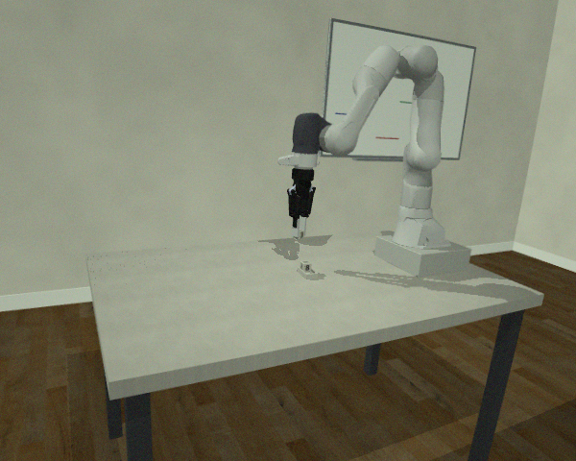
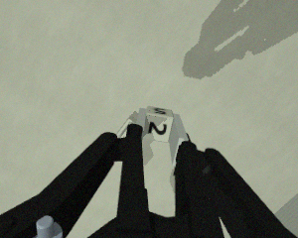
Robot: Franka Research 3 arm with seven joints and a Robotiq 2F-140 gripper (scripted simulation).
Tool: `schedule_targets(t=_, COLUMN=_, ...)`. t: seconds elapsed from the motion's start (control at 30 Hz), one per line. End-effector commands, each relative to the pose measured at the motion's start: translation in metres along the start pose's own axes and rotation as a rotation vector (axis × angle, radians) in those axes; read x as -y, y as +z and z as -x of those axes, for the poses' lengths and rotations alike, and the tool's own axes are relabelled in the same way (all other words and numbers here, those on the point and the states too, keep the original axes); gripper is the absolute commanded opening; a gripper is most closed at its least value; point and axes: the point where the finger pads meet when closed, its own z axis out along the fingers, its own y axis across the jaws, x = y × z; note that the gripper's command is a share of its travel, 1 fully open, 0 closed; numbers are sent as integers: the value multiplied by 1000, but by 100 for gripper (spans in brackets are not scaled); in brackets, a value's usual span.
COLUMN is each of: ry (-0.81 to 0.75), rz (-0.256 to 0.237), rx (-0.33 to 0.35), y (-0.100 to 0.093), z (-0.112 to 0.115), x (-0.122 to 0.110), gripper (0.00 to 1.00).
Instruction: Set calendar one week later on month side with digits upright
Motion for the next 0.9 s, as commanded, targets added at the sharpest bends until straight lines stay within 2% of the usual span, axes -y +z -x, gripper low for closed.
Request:
schedule_targets(t=0.0, ry=156, rz=12, rx=-14, y=1, z=-2, x=-2, gripper=16)
schedule_targets(t=0.5, ry=421, rz=10, rx=-15, y=2, z=-11, x=-8, gripper=16)
schedule_targets(t=0.87, ry=481, rz=10, rx=-16, y=2, z=-13, x=-10, gripper=16)
